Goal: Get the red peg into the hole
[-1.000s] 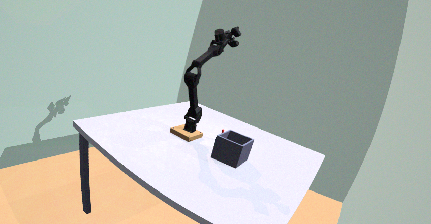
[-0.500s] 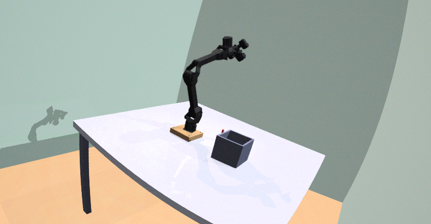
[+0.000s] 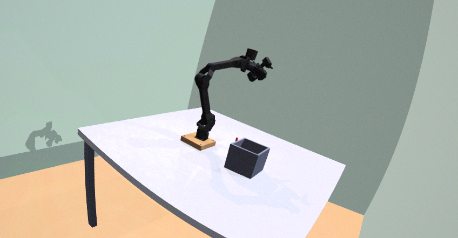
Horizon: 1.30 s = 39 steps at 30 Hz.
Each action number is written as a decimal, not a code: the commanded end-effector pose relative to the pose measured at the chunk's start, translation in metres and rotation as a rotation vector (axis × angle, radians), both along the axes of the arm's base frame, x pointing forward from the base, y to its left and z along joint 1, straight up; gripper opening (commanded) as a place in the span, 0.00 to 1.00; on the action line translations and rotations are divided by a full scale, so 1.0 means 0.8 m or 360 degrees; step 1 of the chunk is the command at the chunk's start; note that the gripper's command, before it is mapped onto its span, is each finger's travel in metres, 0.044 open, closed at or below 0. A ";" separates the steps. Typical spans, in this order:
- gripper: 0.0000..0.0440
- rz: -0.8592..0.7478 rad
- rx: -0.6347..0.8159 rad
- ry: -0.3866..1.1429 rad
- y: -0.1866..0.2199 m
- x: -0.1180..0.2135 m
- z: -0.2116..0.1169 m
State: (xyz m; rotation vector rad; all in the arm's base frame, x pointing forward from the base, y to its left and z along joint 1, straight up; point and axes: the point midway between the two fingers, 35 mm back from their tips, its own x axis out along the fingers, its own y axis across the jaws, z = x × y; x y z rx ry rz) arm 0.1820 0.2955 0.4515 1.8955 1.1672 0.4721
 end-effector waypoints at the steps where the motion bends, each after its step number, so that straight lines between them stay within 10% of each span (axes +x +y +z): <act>1: 1.00 -0.0076 -0.0200 0.0027 -0.007 0.024 -0.040; 18: 1.00 -0.0229 -0.1035 0.0369 -0.097 0.079 -0.205; 39: 1.00 -0.0085 -0.1597 0.1033 -0.203 0.039 -0.342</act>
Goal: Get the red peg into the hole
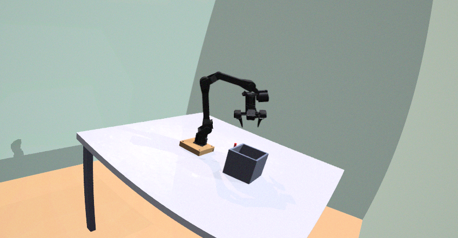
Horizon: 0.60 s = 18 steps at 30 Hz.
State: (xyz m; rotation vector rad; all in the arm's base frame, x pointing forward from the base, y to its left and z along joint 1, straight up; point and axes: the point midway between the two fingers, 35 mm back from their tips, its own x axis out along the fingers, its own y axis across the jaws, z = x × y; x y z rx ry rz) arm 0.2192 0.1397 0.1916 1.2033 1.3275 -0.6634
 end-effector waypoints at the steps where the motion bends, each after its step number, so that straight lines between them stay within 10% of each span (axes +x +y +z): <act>1: 1.00 0.0007 -0.0054 0.0131 -0.011 -0.011 -0.022; 18: 1.00 -0.0013 -0.0219 0.0509 -0.046 -0.053 -0.095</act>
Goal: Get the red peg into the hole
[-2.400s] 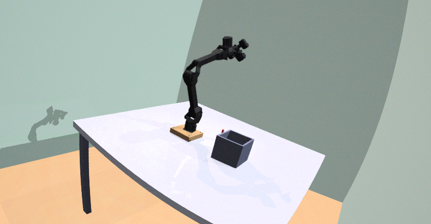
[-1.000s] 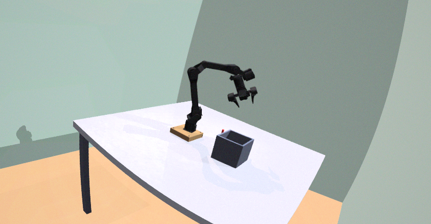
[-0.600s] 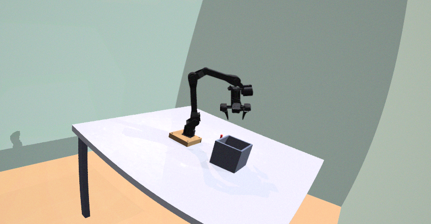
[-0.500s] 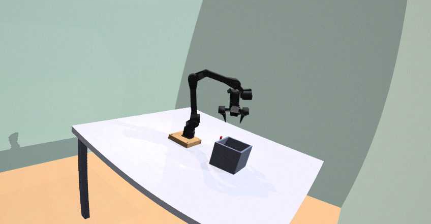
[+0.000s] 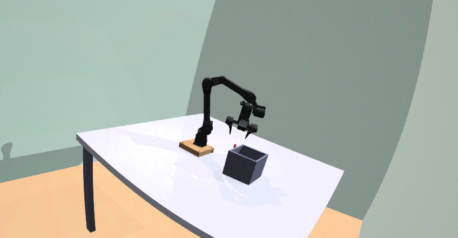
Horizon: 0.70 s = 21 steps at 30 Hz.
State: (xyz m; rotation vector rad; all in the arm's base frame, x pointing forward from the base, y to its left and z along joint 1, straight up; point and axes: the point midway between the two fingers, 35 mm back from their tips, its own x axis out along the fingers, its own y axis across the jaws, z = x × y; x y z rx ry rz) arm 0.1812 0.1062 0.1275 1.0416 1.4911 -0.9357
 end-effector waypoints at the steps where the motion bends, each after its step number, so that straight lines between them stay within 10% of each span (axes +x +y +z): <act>1: 1.00 -0.0005 -0.0026 0.0067 -0.006 -0.006 -0.020; 16: 0.99 -0.0146 -0.0091 0.0107 -0.025 -0.010 -0.088; 21: 0.85 -0.0171 -0.0099 0.0092 -0.027 -0.007 -0.103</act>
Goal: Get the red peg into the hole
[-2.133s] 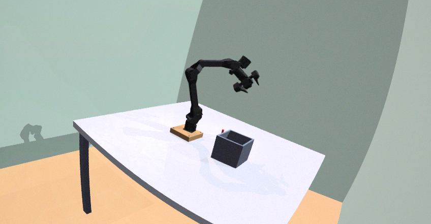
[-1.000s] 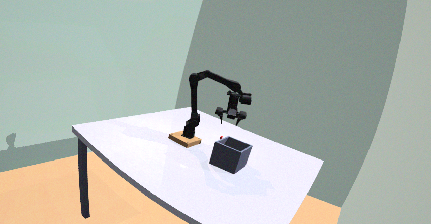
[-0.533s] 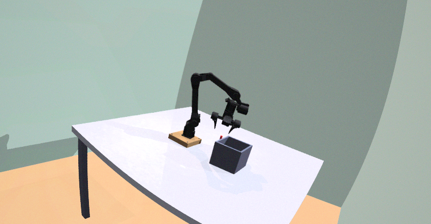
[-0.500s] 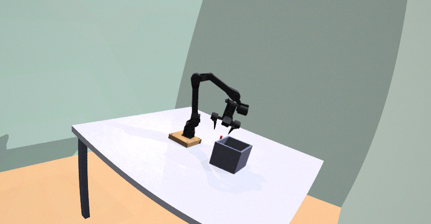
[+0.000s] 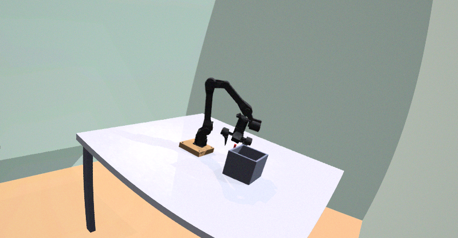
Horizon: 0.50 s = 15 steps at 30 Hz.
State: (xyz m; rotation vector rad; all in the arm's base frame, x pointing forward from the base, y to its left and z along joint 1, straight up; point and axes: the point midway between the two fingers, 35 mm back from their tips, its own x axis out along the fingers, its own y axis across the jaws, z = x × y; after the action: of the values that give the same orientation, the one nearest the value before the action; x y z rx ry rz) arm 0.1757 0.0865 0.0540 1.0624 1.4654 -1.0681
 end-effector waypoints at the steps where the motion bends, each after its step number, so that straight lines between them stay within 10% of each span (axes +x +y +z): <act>1: 0.79 -0.0027 -0.0017 0.0005 -0.003 0.001 -0.014; 15: 0.00 0.0041 0.0028 -0.0018 0.003 0.016 -0.024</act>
State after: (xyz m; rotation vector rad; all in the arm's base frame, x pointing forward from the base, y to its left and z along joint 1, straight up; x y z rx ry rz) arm 0.1858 0.0867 0.0350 1.0636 1.4635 -1.0519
